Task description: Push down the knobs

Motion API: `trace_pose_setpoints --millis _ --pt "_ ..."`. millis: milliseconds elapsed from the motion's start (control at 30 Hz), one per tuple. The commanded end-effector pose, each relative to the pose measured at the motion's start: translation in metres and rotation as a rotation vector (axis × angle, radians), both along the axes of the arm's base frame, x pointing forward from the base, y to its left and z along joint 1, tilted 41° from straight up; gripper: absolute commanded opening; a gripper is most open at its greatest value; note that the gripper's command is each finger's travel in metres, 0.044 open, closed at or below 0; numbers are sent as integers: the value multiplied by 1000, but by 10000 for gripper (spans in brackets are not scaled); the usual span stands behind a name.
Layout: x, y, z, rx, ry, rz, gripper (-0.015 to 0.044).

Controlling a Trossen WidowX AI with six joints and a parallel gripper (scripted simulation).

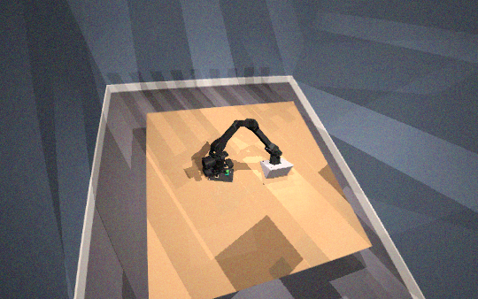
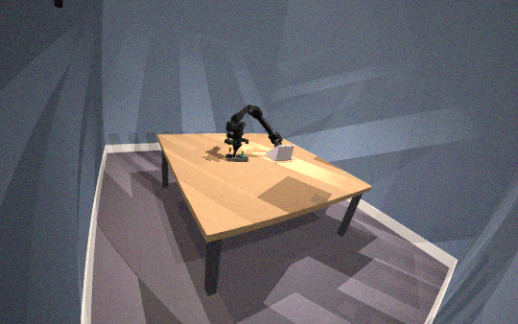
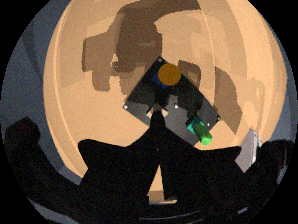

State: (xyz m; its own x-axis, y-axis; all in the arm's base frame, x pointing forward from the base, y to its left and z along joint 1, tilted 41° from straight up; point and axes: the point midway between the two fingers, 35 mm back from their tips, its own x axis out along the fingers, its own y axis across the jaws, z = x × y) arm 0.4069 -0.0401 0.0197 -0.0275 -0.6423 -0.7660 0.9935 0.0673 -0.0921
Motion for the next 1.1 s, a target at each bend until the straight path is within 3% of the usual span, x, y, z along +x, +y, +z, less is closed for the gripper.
trace_pose_setpoints --millis 0,1067 --pt "0 -24 -20 -9 16 -49 0" --pt "3 -5 1 -7 16 -49 0"
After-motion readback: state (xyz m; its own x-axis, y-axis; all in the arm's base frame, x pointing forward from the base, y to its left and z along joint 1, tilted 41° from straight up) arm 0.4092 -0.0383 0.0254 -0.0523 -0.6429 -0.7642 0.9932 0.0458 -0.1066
